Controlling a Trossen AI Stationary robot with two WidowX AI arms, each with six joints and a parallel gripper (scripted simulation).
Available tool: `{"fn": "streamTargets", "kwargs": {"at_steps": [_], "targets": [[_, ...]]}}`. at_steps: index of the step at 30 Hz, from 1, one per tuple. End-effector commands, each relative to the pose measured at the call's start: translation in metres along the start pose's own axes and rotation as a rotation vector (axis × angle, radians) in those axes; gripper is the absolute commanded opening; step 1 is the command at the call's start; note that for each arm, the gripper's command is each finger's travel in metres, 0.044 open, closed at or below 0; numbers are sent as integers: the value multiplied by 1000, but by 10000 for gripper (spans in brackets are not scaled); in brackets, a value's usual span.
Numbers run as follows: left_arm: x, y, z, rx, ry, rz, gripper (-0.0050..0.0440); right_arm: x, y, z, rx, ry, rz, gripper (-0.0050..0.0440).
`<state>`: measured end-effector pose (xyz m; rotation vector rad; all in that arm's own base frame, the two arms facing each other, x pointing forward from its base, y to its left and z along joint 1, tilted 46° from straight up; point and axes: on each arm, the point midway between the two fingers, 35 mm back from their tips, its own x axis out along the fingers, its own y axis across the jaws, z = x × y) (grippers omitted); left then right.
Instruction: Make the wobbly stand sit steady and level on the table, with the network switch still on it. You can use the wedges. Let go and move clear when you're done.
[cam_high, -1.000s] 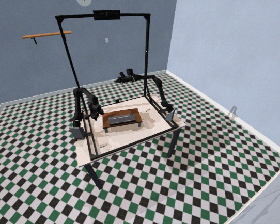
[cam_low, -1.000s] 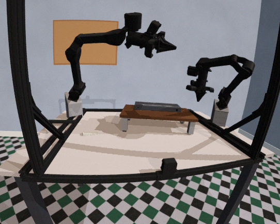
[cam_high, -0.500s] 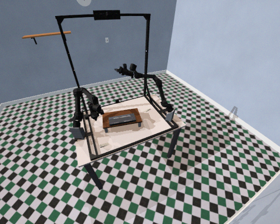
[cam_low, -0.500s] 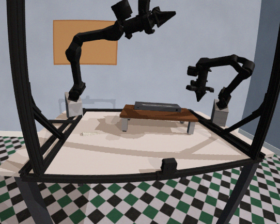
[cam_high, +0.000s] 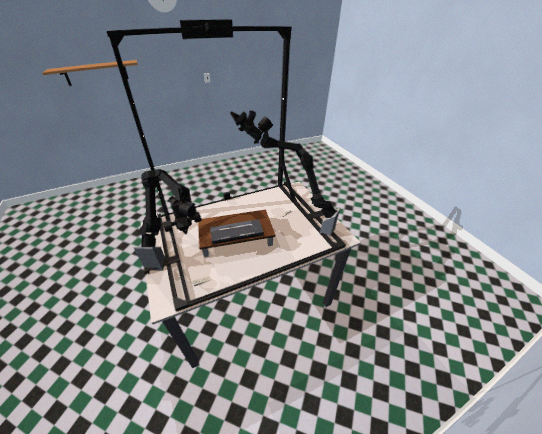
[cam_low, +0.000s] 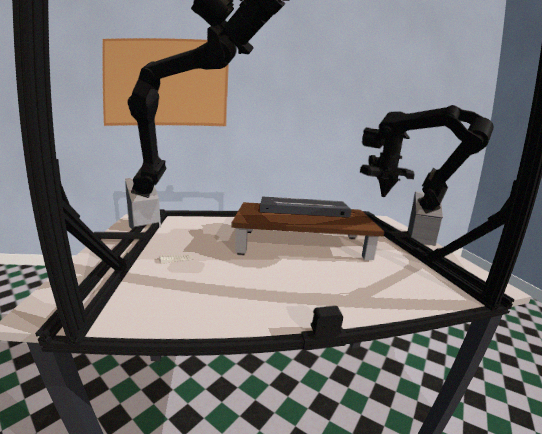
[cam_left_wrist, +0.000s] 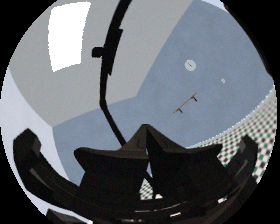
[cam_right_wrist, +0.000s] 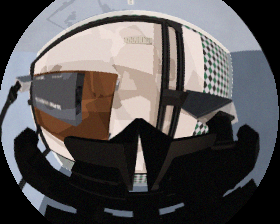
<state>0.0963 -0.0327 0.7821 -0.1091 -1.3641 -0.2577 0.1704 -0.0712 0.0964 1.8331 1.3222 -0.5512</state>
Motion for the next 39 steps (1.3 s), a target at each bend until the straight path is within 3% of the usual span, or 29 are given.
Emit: {"fn": "streamTargets", "kwargs": {"at_steps": [1, 6, 12, 18, 23, 30, 39], "targets": [[6, 5, 36, 21, -142, 30, 0, 0, 0, 0, 0, 0, 0, 0], [3, 10, 84, 39, -345, 74, 0, 0, 0, 0, 0, 0, 0, 0], [3, 10, 84, 39, -345, 74, 0, 0, 0, 0, 0, 0, 0, 0], [3, -2, -14, 1, 49, -14, 0, 0, 0, 0, 0, 0, 0, 0], [-18, -12, -96, -48, 358, -72, 0, 0, 0, 0, 0, 0, 0, 0], [-18, -10, -101, -55, 367, -67, 0, 0, 0, 0, 0, 0, 0, 0], [-99, -30, -213, -180, 880, -143, 0, 0, 0, 0, 0, 0, 0, 0]]}}
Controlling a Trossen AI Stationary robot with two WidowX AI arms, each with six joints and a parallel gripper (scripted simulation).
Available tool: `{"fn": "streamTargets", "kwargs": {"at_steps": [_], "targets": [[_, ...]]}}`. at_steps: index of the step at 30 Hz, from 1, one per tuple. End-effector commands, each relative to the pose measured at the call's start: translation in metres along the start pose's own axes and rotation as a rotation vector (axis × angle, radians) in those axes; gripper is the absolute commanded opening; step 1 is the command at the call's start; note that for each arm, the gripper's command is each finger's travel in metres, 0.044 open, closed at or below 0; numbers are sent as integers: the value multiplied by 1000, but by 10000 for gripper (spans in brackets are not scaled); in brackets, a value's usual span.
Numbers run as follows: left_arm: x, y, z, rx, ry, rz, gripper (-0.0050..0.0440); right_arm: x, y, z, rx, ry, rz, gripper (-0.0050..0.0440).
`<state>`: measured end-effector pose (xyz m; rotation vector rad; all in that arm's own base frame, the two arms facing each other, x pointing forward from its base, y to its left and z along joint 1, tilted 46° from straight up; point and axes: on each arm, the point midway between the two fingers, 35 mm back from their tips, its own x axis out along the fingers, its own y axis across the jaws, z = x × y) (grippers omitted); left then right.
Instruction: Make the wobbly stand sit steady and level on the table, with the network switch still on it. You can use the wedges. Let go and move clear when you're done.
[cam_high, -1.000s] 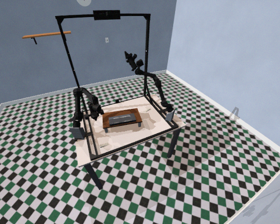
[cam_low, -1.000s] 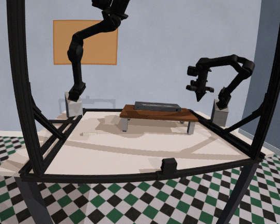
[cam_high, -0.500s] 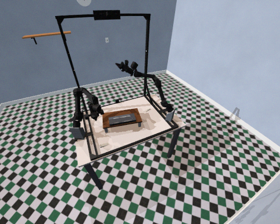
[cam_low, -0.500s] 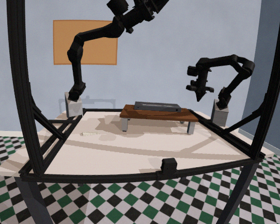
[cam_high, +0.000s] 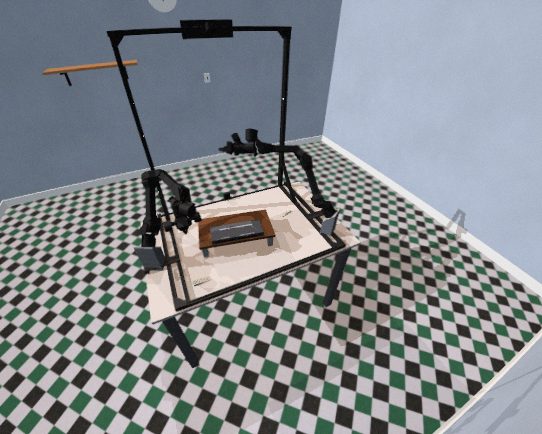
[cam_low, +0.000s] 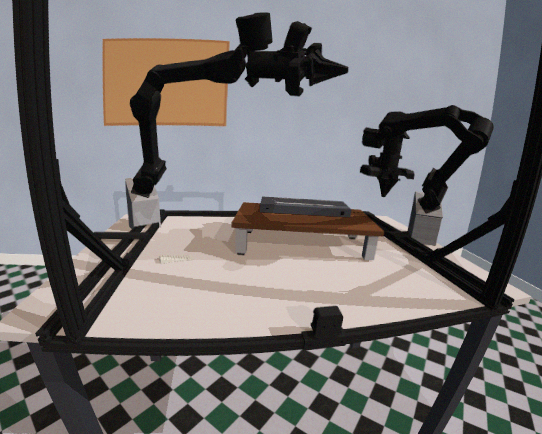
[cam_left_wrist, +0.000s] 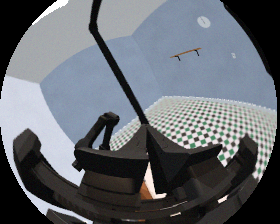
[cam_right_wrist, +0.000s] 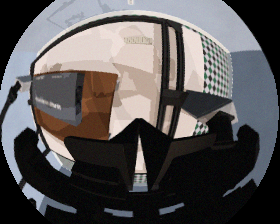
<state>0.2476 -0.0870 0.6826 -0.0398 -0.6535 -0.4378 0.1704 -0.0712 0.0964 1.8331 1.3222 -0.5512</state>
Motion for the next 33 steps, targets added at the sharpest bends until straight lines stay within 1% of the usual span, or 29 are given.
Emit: {"fn": "streamTargets", "kwargs": {"at_steps": [1, 7, 8, 13, 18, 24, 25, 29, 33], "targets": [[-5, -5, -67, -66, 232, -39, 0, 0, 0, 0, 0, 0, 0, 0], [-5, -5, -67, -66, 232, -39, 0, 0, 0, 0, 0, 0, 0, 0], [-3, -5, -71, -69, 245, -37, 0, 0, 0, 0, 0, 0, 0, 0], [-25, -15, -140, -163, 514, -79, 0, 0, 0, 0, 0, 0, 0, 0], [-61, -29, -200, -274, 778, -114, 0, 0, 0, 0, 0, 0, 0, 0], [-61, -29, -200, -274, 778, -114, 0, 0, 0, 0, 0, 0, 0, 0], [-61, -29, -204, -279, 795, -112, 0, 0, 0, 0, 0, 0, 0, 0], [-99, -43, -242, -378, 1001, -135, 0, 0, 0, 0, 0, 0, 0, 0], [-141, -58, -269, -487, 1203, -150, 0, 0, 0, 0, 0, 0, 0, 0]]}}
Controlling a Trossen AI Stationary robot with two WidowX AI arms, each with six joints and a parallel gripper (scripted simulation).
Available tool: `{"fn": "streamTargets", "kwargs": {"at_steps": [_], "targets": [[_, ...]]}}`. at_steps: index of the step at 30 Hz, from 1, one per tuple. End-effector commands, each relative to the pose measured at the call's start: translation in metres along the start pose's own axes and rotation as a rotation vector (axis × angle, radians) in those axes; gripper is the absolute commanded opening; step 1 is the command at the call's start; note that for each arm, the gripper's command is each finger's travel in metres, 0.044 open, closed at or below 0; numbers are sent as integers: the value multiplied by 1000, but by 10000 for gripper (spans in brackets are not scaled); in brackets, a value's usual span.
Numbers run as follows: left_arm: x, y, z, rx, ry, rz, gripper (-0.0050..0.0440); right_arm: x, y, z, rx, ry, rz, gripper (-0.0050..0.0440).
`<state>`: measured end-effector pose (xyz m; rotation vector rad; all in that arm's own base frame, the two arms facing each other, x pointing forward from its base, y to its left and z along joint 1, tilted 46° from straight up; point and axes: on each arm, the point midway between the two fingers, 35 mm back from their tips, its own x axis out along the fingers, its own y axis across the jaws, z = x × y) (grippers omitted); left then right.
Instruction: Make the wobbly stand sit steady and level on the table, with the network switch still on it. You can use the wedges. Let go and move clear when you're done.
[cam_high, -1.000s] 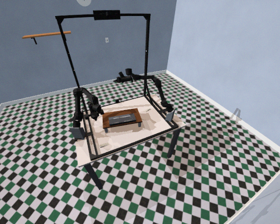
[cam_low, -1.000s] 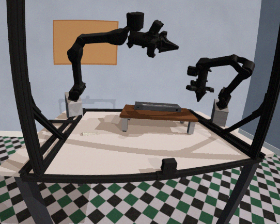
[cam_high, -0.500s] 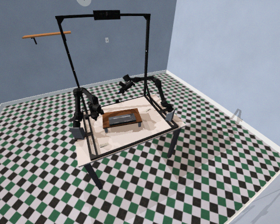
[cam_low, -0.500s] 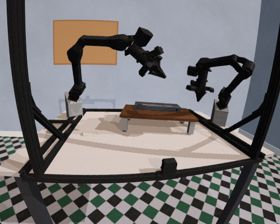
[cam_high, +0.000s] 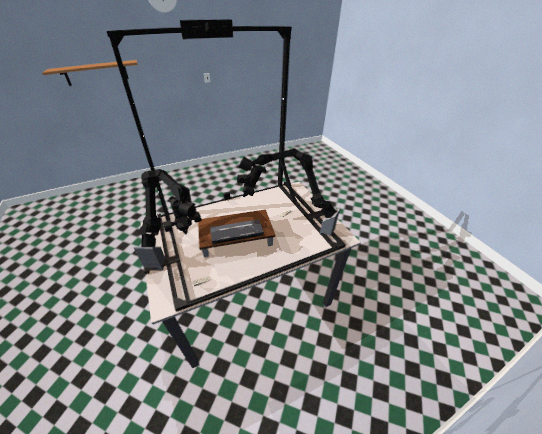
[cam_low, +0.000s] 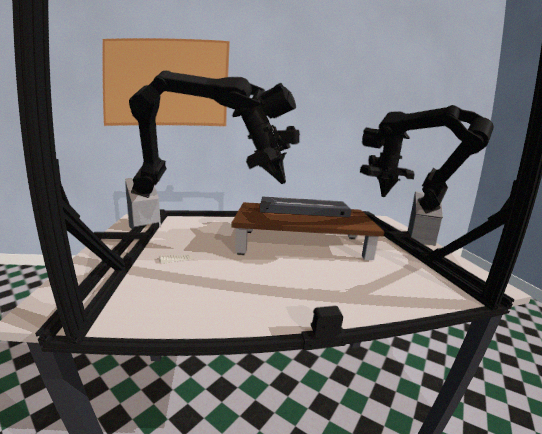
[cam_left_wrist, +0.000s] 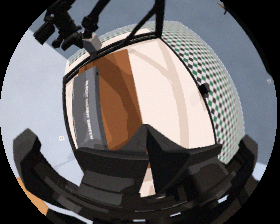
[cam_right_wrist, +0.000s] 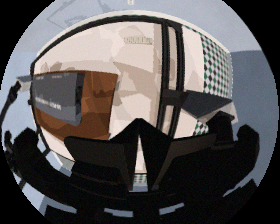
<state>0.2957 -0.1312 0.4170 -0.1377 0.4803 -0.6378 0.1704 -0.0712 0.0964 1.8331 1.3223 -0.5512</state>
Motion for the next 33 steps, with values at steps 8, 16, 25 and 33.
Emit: {"fn": "streamTargets", "kwargs": {"at_steps": [8, 16, 25, 33], "targets": [[5, 0, -67, -136, 245, -41, 0, 0, 0, 0, 0, 0, 0, 0], [1, -5, -104, -232, 398, -63, 0, 0, 0, 0, 0, 0, 0, 0], [-3, -8, -122, -278, 466, -75, 0, 0, 0, 0, 0, 0, 0, 0], [43, -15, -144, -278, 466, -75, 0, 0, 0, 0, 0, 0, 0, 0]]}}
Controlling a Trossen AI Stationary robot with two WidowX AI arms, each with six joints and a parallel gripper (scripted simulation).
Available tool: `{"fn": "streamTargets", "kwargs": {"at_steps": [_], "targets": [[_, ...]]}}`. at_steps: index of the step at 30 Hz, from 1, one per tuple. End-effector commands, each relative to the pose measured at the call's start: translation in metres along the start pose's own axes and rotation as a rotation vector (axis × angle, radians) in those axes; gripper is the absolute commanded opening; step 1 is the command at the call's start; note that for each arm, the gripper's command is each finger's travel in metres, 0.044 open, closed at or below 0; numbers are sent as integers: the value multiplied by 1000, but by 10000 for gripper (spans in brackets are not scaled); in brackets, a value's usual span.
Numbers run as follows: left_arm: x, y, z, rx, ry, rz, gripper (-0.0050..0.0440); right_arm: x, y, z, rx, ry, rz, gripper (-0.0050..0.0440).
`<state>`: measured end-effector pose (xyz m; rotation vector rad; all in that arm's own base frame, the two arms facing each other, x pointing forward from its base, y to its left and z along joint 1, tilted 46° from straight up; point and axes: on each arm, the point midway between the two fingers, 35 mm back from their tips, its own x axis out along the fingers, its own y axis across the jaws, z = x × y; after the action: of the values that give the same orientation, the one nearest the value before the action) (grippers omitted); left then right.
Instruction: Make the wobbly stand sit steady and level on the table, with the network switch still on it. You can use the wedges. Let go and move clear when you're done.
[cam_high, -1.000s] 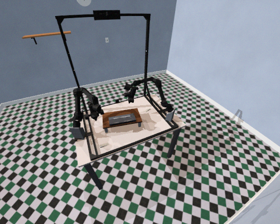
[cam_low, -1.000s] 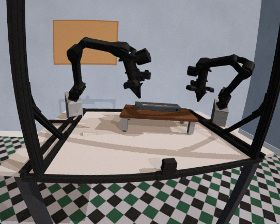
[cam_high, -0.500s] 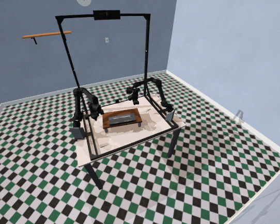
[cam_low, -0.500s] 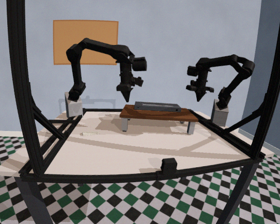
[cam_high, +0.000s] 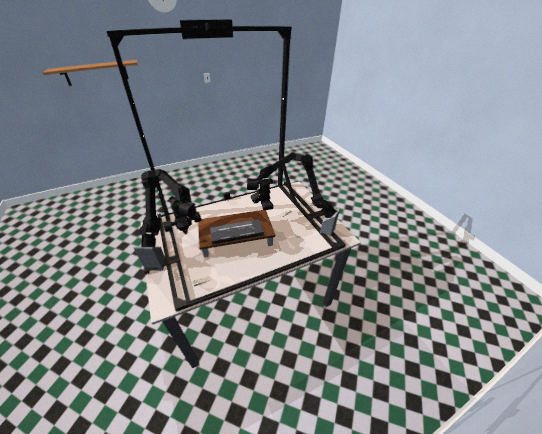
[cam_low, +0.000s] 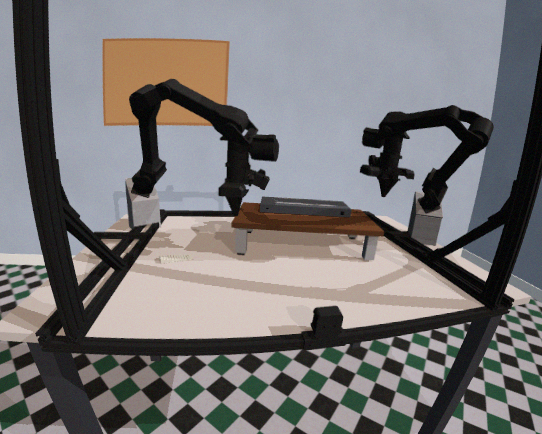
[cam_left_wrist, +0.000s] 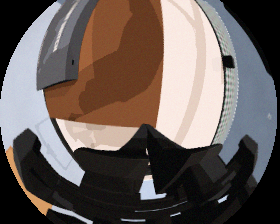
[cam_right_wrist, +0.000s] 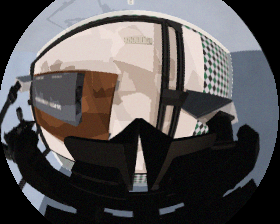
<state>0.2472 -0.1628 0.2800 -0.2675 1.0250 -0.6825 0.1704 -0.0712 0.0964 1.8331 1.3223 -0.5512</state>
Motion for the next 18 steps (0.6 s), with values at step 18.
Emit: {"fn": "streamTargets", "kwargs": {"at_steps": [18], "targets": [[21, 0, 1, -6, -9, 3, 0, 0, 0, 0, 0, 0, 0, 0]]}}
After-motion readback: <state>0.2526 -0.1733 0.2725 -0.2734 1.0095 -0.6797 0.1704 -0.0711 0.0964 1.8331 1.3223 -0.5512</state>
